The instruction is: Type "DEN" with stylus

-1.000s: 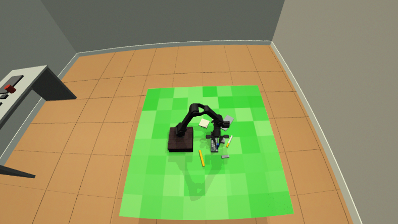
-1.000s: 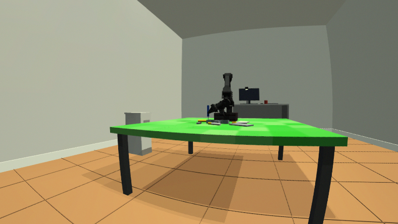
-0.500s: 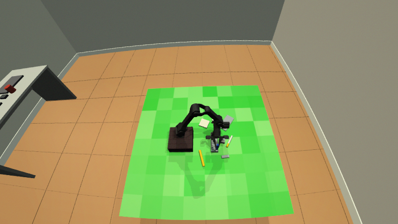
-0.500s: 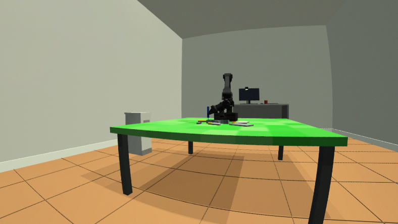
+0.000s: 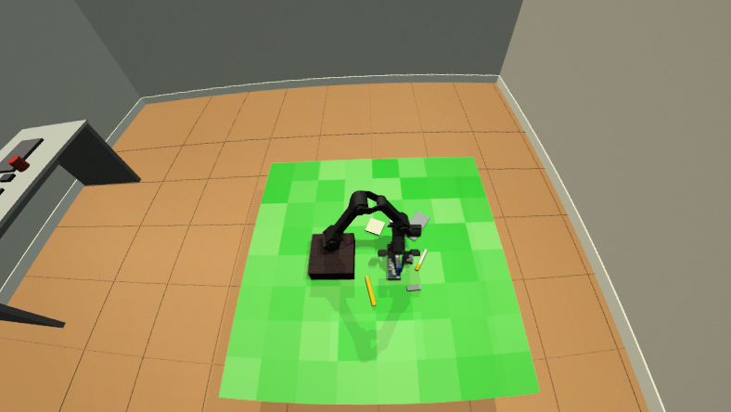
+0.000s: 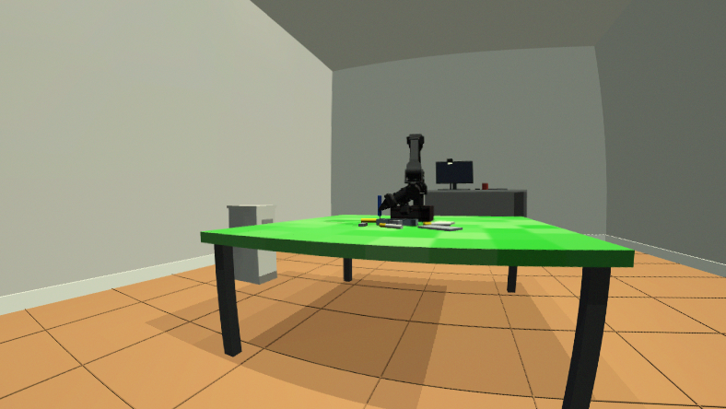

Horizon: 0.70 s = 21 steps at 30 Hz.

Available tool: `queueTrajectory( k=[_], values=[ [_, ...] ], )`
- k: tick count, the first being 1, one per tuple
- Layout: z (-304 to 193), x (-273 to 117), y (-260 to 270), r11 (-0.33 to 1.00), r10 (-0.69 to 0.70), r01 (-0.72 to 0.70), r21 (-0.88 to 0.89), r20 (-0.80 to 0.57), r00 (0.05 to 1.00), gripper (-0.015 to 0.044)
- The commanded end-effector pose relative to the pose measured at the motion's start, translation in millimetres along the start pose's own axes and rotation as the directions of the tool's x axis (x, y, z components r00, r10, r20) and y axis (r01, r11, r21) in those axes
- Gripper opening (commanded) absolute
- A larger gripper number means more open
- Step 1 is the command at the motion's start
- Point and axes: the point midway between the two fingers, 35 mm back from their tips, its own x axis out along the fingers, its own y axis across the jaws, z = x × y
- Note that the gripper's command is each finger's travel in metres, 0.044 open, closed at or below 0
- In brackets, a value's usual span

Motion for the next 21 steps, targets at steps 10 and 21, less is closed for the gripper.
queueTrajectory(
  k=[10,21],
  values=[
    [-20.4,-11.6,-0.8,1.0,-0.001,0.001,0.001,-0.003,1.0,0.0081],
    [-29.7,-17.3,0.0,1.0,-0.001,0.001,0.003,0.0,1.0,0.0064]
  ],
)
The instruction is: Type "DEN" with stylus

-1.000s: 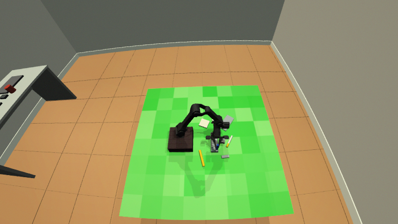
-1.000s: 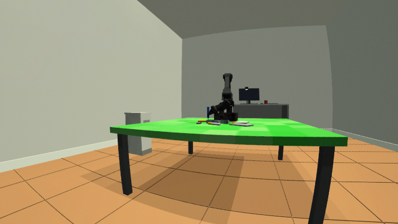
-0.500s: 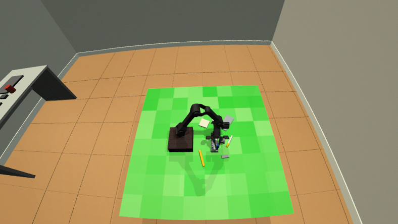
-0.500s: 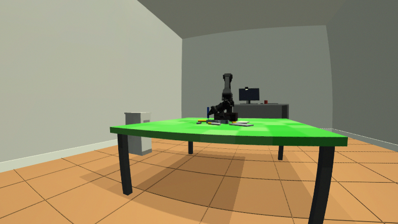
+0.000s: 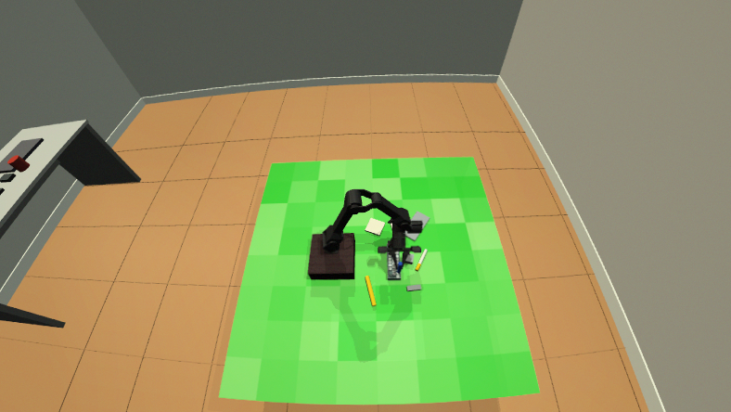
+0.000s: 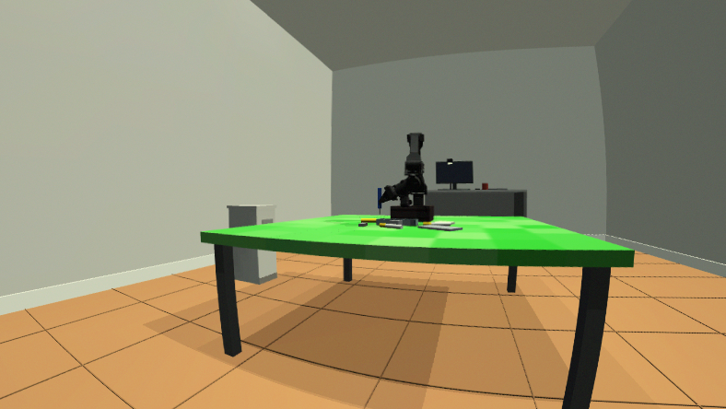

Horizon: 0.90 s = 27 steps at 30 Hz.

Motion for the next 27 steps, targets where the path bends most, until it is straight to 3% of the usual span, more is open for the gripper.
queueTrajectory(
  k=[1,5,27],
  values=[
    [0.0,0.0,0.0,1.0,-0.001,0.001,0.001,0.0,1.0,0.0058],
    [1.7,-2.2,0.5,1.0,-0.001,0.001,0.0,0.002,1.0,0.0],
    [42.0,-80.6,34.4,1.0,0.004,-0.004,-0.005,0.001,1.0,0.0]
  ],
)
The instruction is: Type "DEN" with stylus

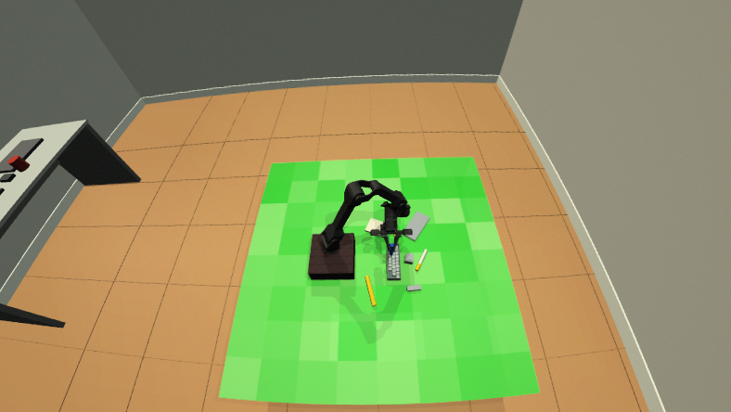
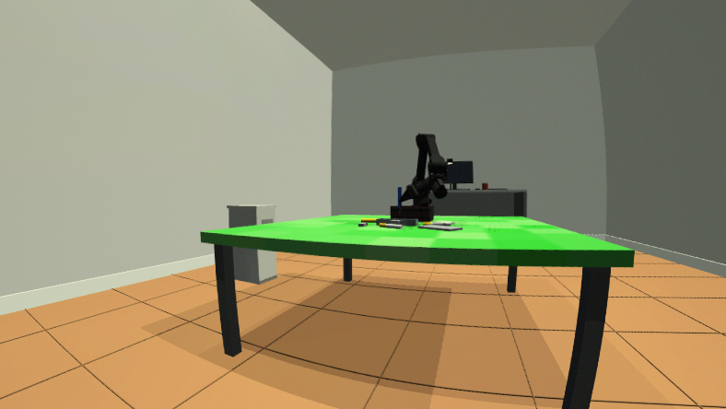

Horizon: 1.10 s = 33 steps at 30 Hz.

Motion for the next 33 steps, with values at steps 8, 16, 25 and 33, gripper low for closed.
queueTrajectory(
  k=[8,16,25,33],
  values=[
    [17.9,5.5,2.6,1.0,0.006,-0.006,0.008,-0.002,1.0,0.0],
    [19.6,5.3,2.9,1.0,0.006,-0.006,0.008,-0.002,1.0,0.0052],
    [22.2,6.4,3.0,1.0,0.006,-0.006,0.008,-0.002,1.0,0.0081],
    [26.2,8.7,3.1,1.0,0.006,-0.006,0.008,-0.002,1.0,0.0081]
  ],
)
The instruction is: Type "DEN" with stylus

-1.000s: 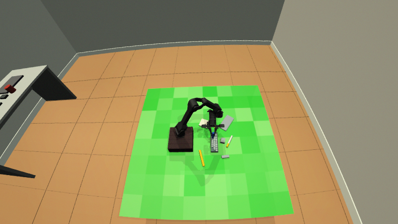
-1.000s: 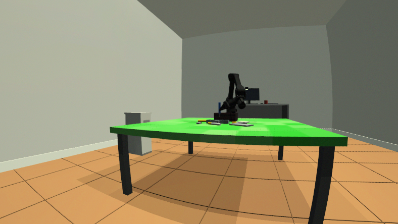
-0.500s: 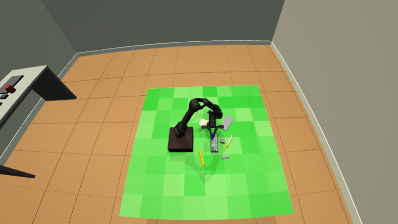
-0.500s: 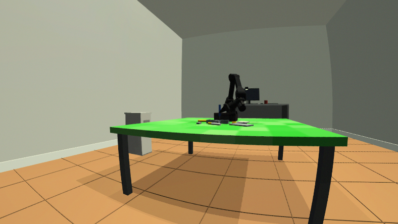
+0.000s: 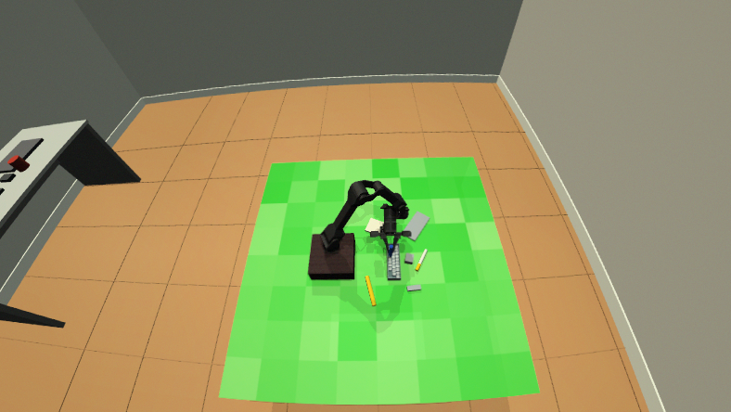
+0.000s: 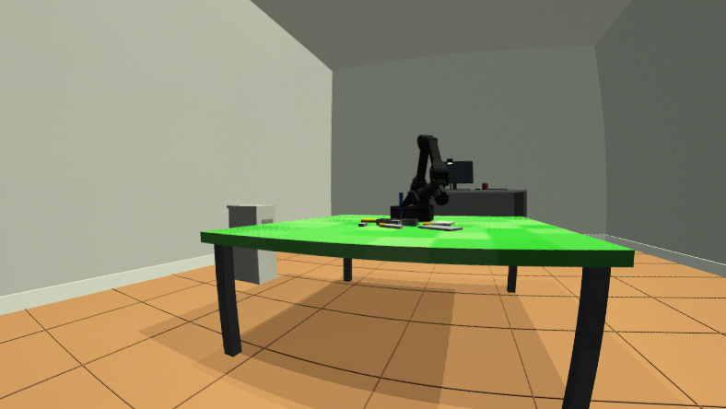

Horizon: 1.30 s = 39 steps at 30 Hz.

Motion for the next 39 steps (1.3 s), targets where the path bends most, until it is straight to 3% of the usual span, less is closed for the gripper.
queueTrajectory(
  k=[1,39],
  values=[
    [2.4,1.2,0.6,1.0,0.003,-0.003,0.003,0.003,1.0,0.0081],
    [10.7,5.9,0.6,1.0,0.003,-0.003,0.003,0.003,1.0,0.0081]
  ],
)
